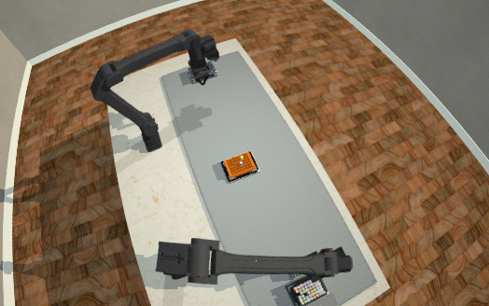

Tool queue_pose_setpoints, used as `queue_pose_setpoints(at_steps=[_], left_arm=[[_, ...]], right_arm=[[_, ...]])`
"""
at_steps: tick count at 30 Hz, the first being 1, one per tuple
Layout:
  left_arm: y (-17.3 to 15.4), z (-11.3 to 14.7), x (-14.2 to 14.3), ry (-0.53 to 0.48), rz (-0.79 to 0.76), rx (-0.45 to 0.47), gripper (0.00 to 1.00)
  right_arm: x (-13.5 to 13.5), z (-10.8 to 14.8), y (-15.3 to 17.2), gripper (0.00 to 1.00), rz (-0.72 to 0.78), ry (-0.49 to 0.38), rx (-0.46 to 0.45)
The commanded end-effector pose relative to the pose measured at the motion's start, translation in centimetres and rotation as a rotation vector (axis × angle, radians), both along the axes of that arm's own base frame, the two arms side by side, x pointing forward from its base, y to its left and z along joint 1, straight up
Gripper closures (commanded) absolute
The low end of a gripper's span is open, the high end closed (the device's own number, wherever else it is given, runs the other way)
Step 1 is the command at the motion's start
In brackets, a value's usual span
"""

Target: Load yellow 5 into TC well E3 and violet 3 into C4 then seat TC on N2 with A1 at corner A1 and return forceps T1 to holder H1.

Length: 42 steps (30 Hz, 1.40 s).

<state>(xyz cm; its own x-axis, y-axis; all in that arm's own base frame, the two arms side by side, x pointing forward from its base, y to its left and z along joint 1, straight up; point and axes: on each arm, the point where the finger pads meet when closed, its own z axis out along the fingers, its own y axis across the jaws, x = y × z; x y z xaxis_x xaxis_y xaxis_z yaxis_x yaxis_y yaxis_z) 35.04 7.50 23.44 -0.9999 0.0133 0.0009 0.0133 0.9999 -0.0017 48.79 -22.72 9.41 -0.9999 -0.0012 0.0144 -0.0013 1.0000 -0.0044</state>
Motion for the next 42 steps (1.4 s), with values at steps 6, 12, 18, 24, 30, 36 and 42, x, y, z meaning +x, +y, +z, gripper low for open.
queue_pose_setpoints(at_steps=[6,12,18,24,30,36,42], left_arm=[[0.2,1.4,0.9,-0.036,-0.001,0.009,0.0],[0.2,1.4,0.9,-0.036,-0.001,0.009,0.0],[0.2,1.4,0.9,-0.036,-0.001,0.009,0.0],[0.2,1.4,0.9,-0.036,-0.001,0.009,0.0],[0.2,1.4,0.9,-0.036,-0.001,0.009,0.0],[0.2,1.4,0.9,-0.036,-0.001,0.009,0.0],[0.2,1.4,0.9,-0.036,-0.001,0.009,0.0]], right_arm=[[0.1,-0.7,-0.6,0.93,0.003,-0.005,-0.003],[0.0,-1.1,-0.6,0.93,0.003,0.001,0.0],[0.1,-0.8,-0.7,0.93,0.002,-0.008,-0.004],[0.2,-1.2,-0.7,0.93,0.002,-0.004,-0.003],[0.0,-1.4,-0.7,0.93,0.002,-0.002,-0.002],[0.1,-1.4,-0.7,0.93,0.002,-0.006,-0.003],[0.0,-1.8,-0.7,0.93,0.001,0.0,-0.001]])
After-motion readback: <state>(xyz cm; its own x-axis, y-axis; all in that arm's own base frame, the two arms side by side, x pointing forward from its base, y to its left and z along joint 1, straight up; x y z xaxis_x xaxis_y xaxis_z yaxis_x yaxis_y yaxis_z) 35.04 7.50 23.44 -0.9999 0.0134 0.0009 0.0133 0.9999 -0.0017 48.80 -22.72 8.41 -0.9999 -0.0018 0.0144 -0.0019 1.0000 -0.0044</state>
